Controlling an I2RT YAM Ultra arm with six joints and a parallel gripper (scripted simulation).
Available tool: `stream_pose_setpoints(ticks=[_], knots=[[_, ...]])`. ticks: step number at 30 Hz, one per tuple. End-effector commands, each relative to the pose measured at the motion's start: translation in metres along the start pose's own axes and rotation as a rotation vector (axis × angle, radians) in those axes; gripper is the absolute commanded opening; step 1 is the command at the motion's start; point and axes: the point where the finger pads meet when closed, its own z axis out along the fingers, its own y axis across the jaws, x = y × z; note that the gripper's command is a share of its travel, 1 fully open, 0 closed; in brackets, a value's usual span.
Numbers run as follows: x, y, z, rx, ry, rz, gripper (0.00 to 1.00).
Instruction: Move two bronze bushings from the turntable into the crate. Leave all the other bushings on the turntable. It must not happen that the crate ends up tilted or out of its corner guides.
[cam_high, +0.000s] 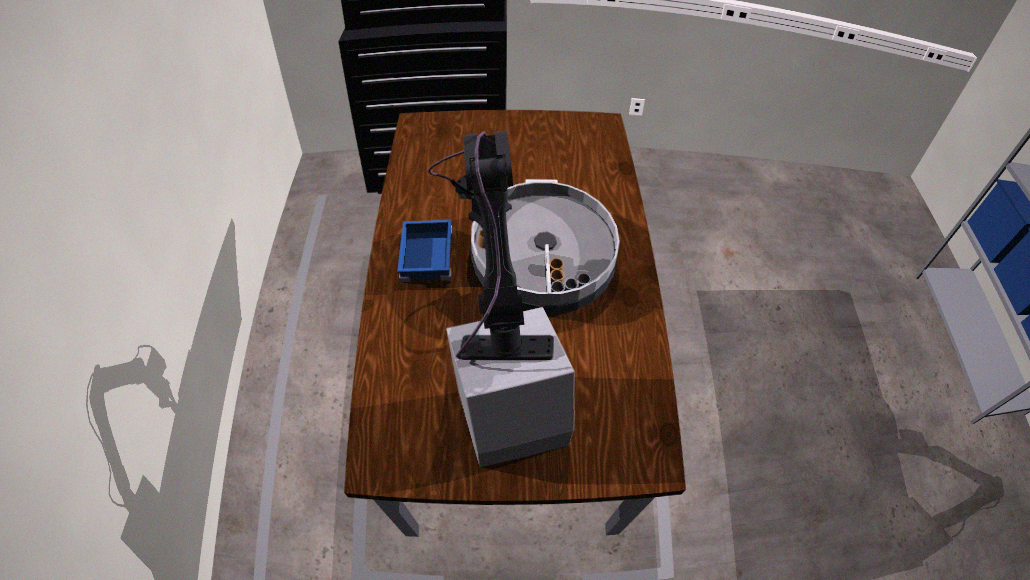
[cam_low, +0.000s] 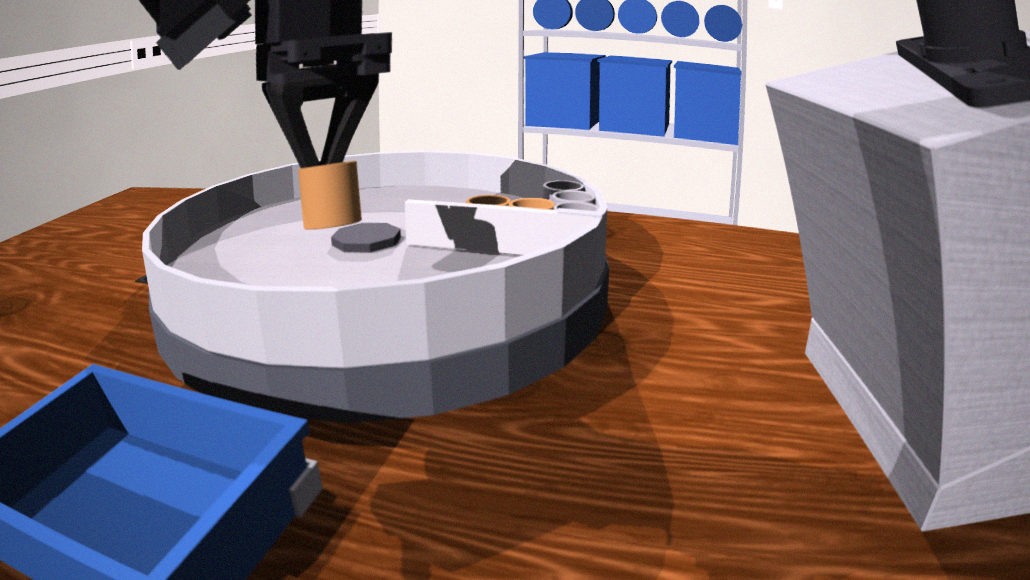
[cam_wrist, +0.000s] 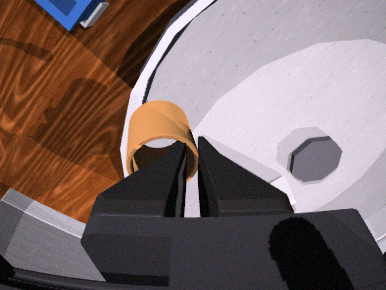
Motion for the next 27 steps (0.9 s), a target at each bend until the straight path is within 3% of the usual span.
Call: stream_pose_setpoints(ticks=[1, 11, 27], knots=[[-0.038, 0.006, -0.007, 0.021, 0.012, 0.059, 0.00], [-0.116, 0.040, -0.006, 0.022, 0.009, 0.059, 0.00], [-0.167, 0.063, -0.006, 0.022, 0.007, 0.059, 0.00]])
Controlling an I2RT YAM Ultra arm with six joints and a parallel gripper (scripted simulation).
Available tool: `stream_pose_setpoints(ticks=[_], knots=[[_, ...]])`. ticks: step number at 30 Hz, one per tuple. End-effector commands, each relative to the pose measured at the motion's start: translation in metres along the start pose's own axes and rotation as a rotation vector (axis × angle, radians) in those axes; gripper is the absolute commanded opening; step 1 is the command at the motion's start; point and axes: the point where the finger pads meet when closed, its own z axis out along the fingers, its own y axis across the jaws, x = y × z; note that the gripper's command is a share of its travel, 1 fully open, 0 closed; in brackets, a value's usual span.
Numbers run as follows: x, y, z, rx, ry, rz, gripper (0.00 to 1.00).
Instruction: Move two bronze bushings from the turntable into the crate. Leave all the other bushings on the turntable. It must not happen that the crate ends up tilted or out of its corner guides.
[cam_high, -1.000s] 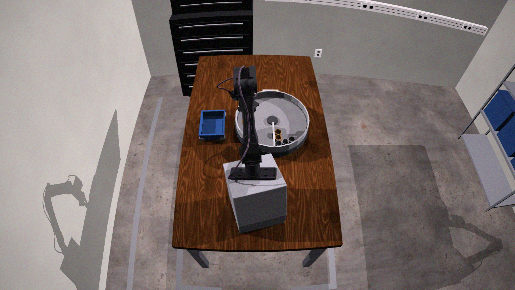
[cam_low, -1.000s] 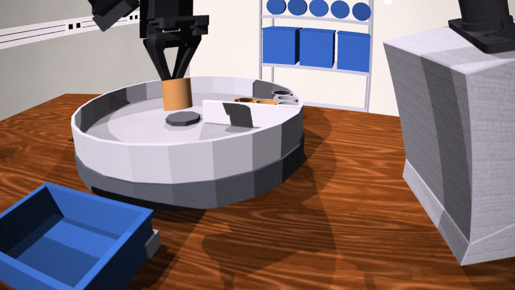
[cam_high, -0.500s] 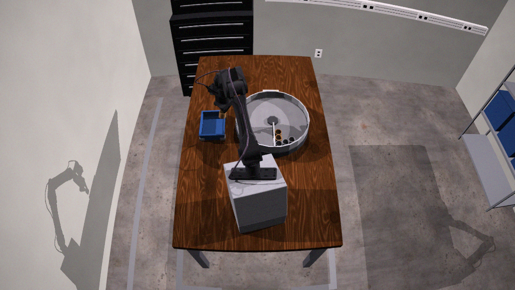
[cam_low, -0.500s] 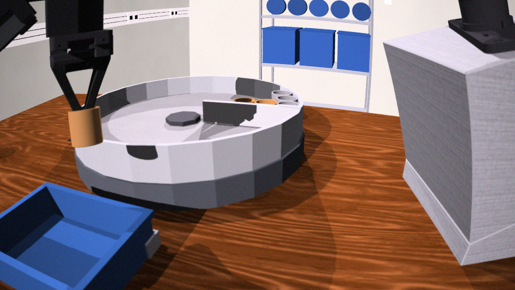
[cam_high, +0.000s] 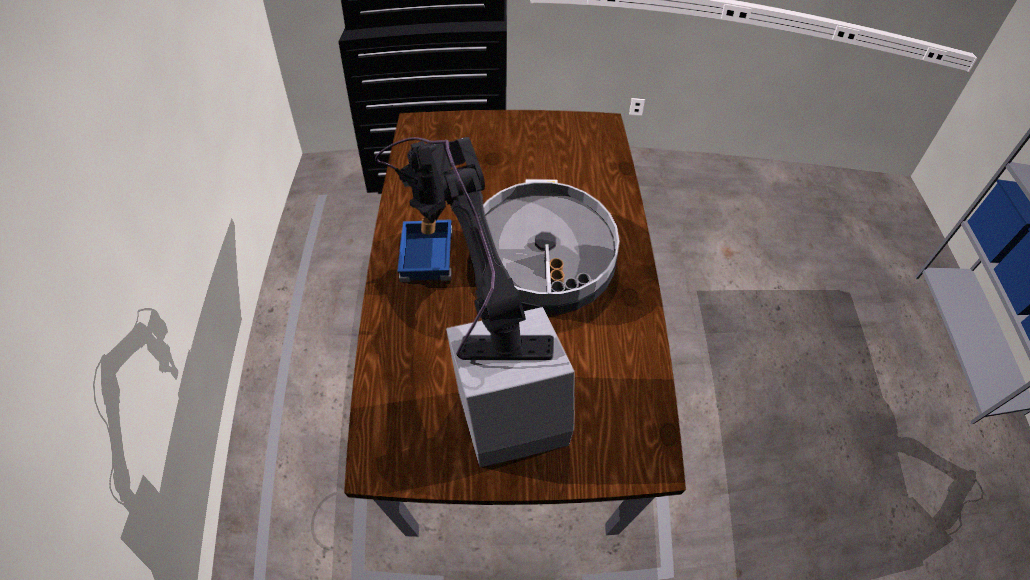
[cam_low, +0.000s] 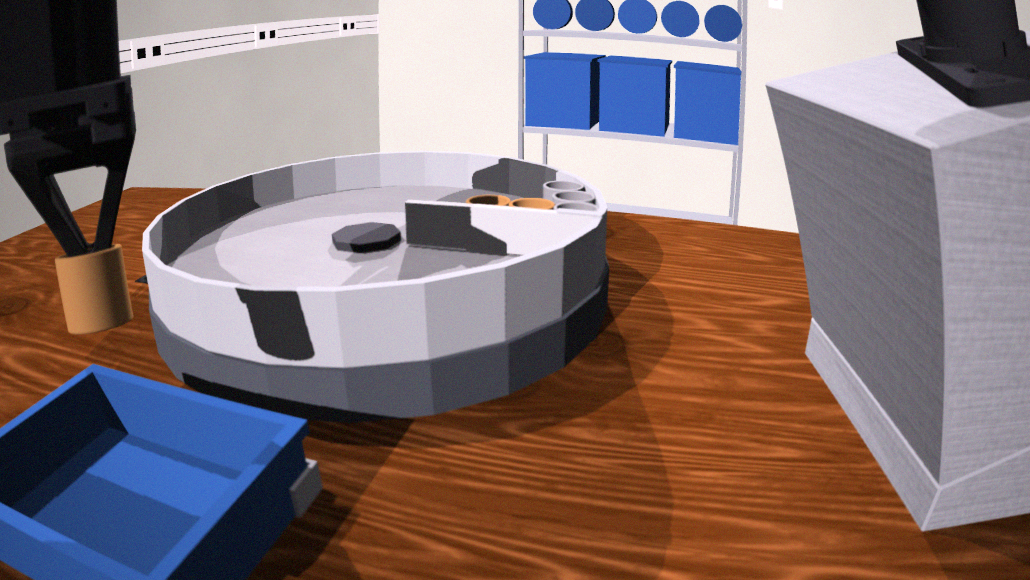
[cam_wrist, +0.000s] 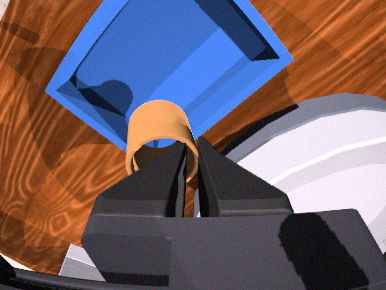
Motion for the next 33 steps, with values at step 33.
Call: stream_pose_setpoints(ticks=[33], knots=[[-0.025, 0.001, -0.021, 0.013, -0.018, 0.031, 0.00]])
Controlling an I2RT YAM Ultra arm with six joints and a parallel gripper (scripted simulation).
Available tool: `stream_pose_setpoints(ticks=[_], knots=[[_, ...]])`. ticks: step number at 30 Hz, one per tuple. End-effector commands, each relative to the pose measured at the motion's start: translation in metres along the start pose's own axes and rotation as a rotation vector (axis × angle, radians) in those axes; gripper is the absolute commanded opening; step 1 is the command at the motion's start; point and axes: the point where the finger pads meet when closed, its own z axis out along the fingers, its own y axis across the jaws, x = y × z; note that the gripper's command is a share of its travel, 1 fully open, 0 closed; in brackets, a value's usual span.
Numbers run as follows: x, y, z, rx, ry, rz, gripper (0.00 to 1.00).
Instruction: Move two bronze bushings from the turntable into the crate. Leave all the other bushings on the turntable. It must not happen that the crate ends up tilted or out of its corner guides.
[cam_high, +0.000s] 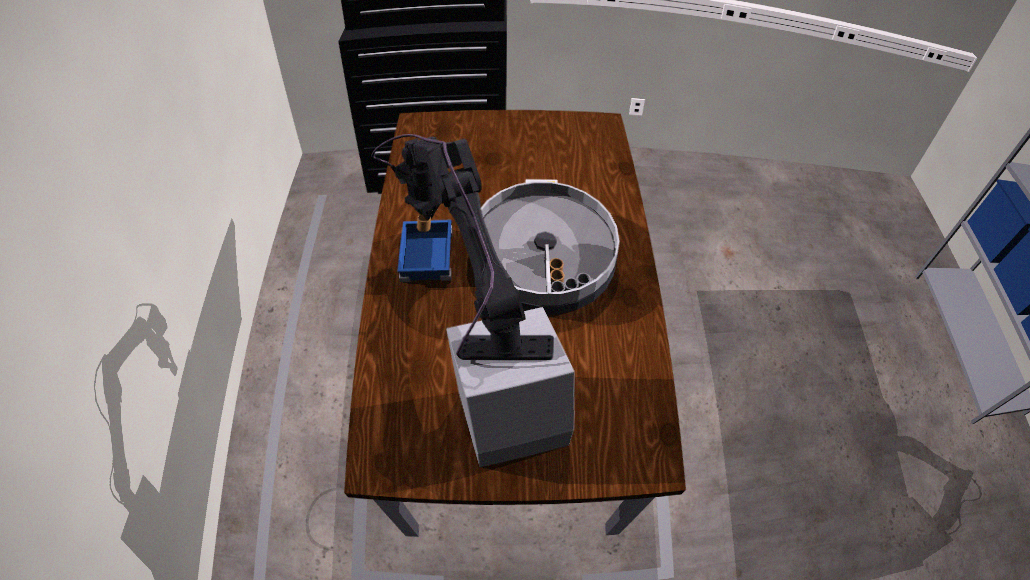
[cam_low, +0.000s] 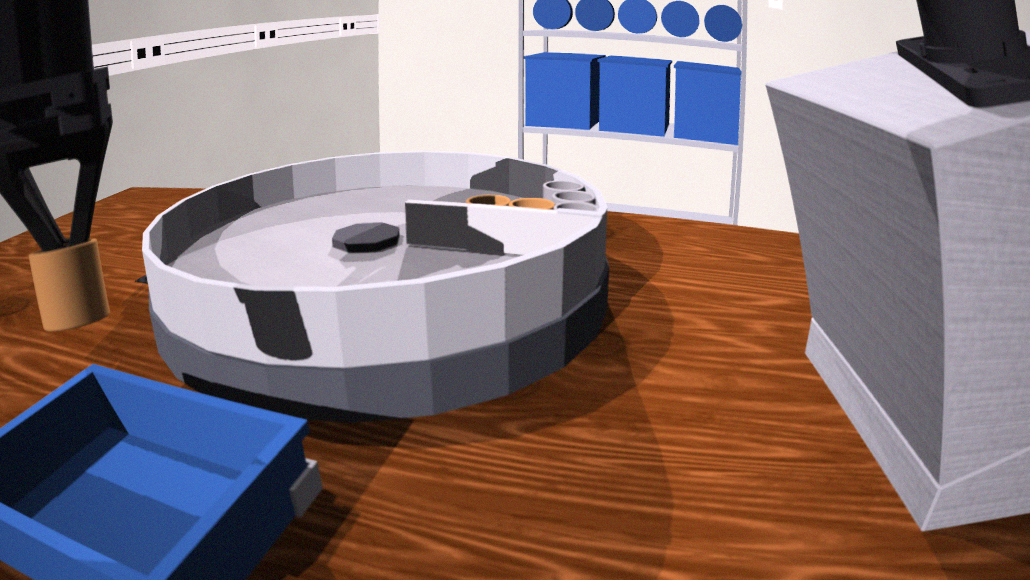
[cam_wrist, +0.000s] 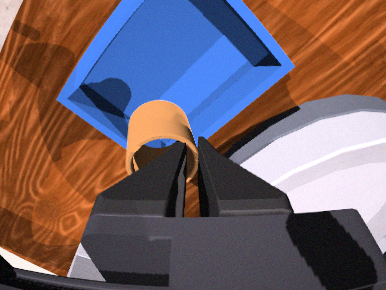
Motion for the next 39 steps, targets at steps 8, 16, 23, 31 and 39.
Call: stream_pose_setpoints(ticks=[8, 16, 23, 31, 39], knots=[[-0.012, -0.004, -0.015, 0.014, -0.038, 0.010, 0.00], [-0.012, -0.004, -0.015, 0.014, -0.038, 0.010, 0.00], [-0.012, -0.004, -0.015, 0.014, -0.038, 0.010, 0.00], [-0.017, 0.005, -0.019, 0.017, -0.044, 0.003, 0.00], [-0.018, -0.001, -0.022, 0.022, -0.056, 0.014, 0.00]])
